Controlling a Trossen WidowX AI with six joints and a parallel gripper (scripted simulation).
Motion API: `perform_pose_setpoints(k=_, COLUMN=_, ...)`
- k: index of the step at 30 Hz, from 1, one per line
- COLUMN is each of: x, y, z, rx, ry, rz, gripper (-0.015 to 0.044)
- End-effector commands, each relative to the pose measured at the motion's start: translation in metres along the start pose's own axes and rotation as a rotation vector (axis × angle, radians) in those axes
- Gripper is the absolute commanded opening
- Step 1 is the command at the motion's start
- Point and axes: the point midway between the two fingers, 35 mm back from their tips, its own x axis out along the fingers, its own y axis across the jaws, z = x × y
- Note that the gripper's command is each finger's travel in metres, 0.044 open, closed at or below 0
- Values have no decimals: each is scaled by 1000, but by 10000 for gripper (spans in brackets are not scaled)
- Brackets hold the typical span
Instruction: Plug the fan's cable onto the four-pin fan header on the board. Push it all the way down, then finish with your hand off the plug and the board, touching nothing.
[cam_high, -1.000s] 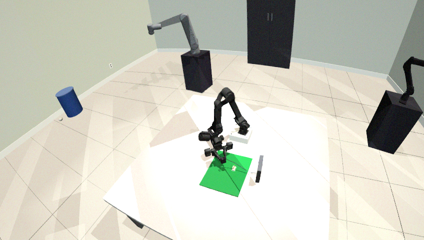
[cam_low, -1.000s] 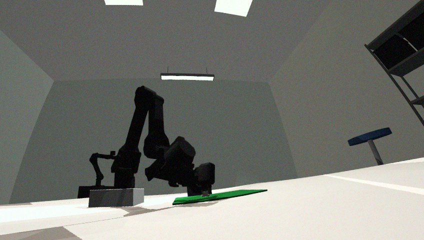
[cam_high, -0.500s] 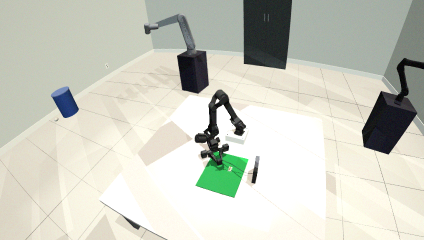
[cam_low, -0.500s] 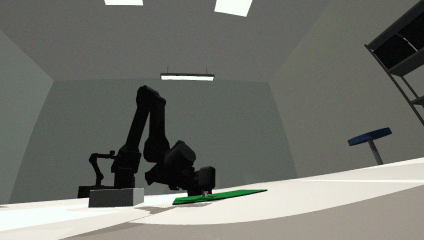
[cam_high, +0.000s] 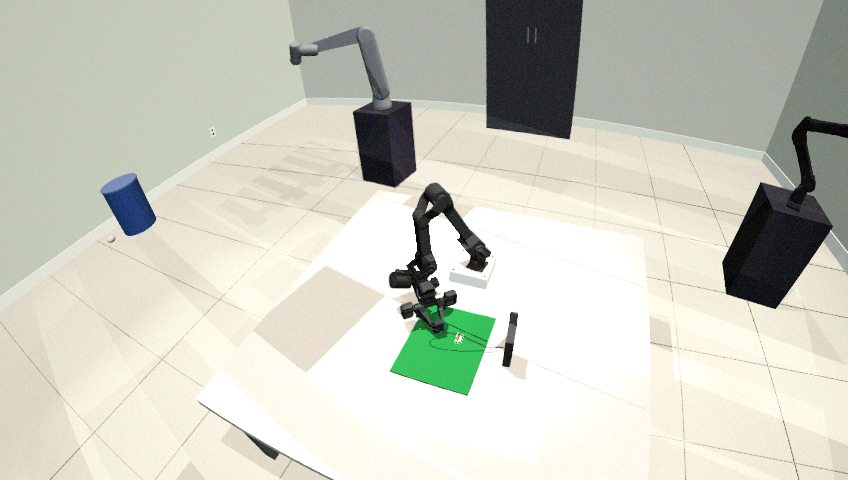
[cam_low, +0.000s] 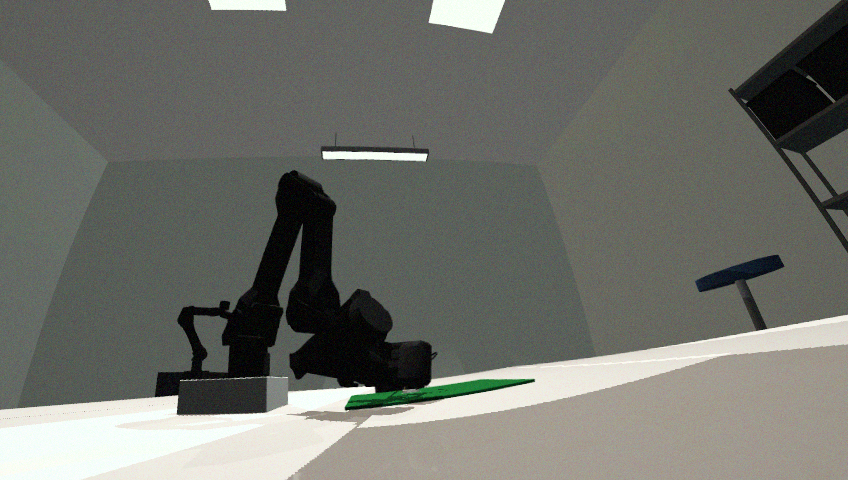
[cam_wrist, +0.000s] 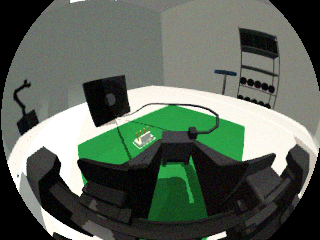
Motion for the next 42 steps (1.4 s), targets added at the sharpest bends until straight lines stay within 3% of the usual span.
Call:
perform_pose_setpoints(k=1, x=1, y=0, z=-4, rx=7, ry=1, rz=0, gripper=0)
perform_pose_setpoints(k=42, x=2, y=1, z=-9, rx=4, ry=0, rz=1, gripper=0)
